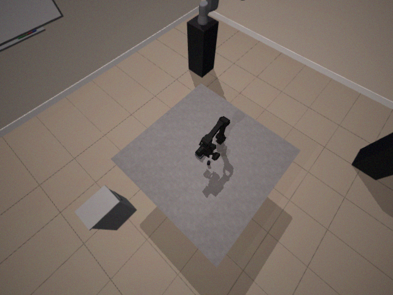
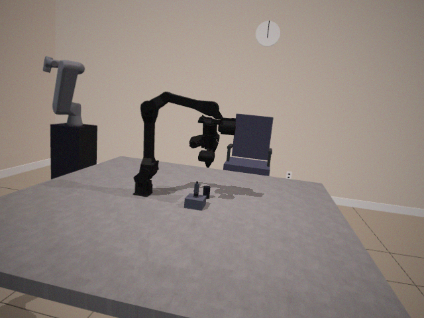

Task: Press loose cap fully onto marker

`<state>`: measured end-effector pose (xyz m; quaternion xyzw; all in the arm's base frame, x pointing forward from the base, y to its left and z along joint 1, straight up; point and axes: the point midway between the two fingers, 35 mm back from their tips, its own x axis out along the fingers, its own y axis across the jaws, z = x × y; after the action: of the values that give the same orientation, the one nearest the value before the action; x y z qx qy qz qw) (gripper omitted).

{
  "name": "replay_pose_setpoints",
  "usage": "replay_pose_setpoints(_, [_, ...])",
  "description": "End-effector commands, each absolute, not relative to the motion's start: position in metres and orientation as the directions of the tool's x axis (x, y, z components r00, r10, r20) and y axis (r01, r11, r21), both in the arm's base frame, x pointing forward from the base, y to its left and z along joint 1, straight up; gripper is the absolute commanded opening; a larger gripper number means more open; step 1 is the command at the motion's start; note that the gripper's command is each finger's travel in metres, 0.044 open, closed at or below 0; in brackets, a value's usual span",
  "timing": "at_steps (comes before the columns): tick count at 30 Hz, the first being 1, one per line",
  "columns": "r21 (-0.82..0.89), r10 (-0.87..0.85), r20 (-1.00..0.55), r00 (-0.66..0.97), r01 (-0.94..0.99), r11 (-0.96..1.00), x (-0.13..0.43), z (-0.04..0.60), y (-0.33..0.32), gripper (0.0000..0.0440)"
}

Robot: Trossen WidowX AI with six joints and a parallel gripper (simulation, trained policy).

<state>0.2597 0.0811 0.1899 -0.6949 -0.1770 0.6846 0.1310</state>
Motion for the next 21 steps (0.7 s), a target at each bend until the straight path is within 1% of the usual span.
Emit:
replay_pose_setpoints(1, [-0.401,0.401,-0.916,-0.011,0.065,-0.914,0.263,0.186,0.077,0.0309])
replay_pose_setpoints(21, [-0.271,0.266,-0.961,-0.075,0.057,-0.961,0.276,0.157,0.062,0.0306])
